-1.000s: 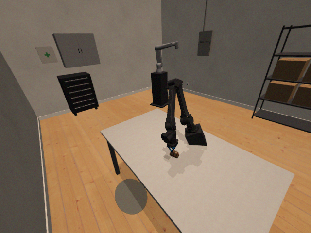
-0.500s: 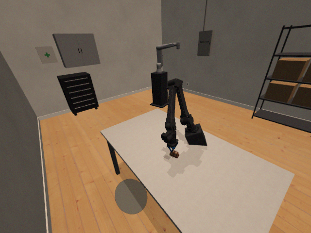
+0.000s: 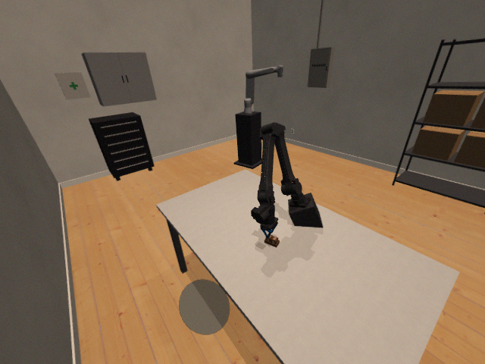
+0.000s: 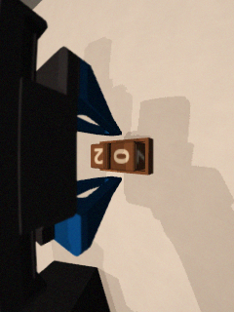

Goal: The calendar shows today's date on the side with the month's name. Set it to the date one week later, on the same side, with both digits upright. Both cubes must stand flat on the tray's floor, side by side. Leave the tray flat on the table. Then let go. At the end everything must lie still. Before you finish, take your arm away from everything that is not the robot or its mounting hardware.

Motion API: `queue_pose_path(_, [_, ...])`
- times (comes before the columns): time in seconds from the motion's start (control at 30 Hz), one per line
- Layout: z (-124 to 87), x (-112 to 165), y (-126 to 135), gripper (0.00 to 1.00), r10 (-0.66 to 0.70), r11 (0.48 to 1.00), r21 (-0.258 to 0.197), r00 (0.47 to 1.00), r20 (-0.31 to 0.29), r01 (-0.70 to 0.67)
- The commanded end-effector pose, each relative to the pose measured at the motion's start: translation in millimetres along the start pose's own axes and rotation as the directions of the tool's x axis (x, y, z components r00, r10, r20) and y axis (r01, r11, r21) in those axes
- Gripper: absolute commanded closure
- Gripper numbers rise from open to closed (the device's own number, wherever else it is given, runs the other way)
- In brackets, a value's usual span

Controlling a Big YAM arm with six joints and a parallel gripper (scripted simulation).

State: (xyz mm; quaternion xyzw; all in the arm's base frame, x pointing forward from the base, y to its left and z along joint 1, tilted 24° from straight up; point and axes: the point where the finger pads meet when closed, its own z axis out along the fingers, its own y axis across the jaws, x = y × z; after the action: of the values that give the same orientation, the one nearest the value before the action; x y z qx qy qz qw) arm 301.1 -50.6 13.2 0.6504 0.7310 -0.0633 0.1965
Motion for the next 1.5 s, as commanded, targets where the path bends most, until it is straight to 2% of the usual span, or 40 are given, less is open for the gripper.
queue_pose_path(0.0, [-1,-3,8,0.54,0.002,1.000,-0.021,1.000,0.003,-0.002])
queue_pose_path(0.27, [1,-3,6,0.54,0.001,1.000,-0.016,1.000,0.003,-0.001])
queue_pose_path(0.83, [23,-3,3,0.54,0.002,1.000,-0.006,1.000,0.002,-0.002])
queue_pose_path(0.87, [23,-1,9,0.54,-0.006,1.000,-0.018,1.000,0.002,0.006])
queue_pose_path(1.0, [30,-3,2,0.54,0.001,1.000,-0.004,1.000,0.002,-0.001])
queue_pose_path(1.17, [28,-3,8,0.54,0.000,1.000,-0.026,1.000,0.004,0.000])
queue_pose_path(1.47, [28,-3,8,0.54,0.001,1.000,-0.027,1.000,0.005,-0.001])
